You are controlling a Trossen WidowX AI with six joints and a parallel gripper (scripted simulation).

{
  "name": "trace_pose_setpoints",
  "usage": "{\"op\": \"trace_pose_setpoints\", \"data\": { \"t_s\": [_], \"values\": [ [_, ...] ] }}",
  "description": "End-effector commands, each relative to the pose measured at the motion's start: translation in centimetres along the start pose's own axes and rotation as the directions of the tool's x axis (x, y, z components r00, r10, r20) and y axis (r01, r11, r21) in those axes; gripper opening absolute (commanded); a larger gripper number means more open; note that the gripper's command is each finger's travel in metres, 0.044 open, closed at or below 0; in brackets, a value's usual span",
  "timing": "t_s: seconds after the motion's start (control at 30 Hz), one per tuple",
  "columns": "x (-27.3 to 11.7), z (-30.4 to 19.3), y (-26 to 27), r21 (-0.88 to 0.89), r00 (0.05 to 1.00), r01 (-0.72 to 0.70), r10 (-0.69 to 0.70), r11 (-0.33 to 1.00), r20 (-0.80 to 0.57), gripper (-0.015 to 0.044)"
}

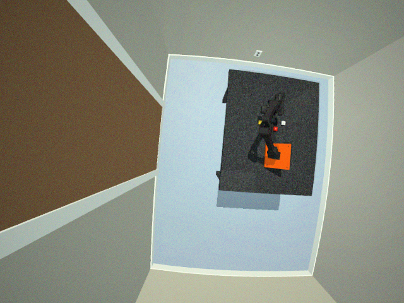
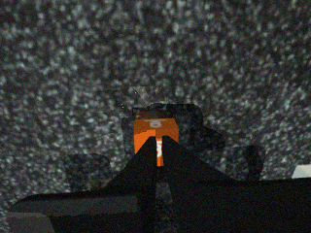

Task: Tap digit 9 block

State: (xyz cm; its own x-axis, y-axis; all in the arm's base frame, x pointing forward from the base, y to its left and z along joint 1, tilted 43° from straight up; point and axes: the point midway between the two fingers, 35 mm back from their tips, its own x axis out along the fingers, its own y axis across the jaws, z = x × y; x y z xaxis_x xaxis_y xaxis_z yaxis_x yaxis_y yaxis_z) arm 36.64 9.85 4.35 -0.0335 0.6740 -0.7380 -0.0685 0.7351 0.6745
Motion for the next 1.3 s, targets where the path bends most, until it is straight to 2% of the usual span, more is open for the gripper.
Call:
{"op": "trace_pose_setpoints", "data": {
  "t_s": [0.0, 0.3, 0.4, 0.57, 0.73, 1.03, 1.27],
  "values": [
    [0.8, -0.1, -0.1, 0.008, 1.0, -0.006, 0.006, 1.0, -0.002, 0.002],
    [1.3, -0.1, -0.1, 0.008, 1.0, -0.006, 0.006, 1.0, -0.003, 0.002],
    [-1.4, 0.0, -0.1, 0.008, 1.0, -0.004, 0.004, 1.0, -0.002, 0.002],
    [-1.7, -0.1, -0.2, 0.008, 1.0, -0.005, 0.005, 1.0, -0.003, 0.002],
    [-4.4, -2.7, 3.7, 0.01, 1.0, -0.005, 0.005, 1.0, -0.004, 0.0151],
    [-9.6, -11.8, 11.5, 0.014, 1.0, -0.007, 0.007, 1.0, -0.009, 0.0387],
    [-9.8, -12.6, 11.9, 0.014, 1.0, -0.007, 0.007, 1.0, -0.009, 0.04]
  ]
}}
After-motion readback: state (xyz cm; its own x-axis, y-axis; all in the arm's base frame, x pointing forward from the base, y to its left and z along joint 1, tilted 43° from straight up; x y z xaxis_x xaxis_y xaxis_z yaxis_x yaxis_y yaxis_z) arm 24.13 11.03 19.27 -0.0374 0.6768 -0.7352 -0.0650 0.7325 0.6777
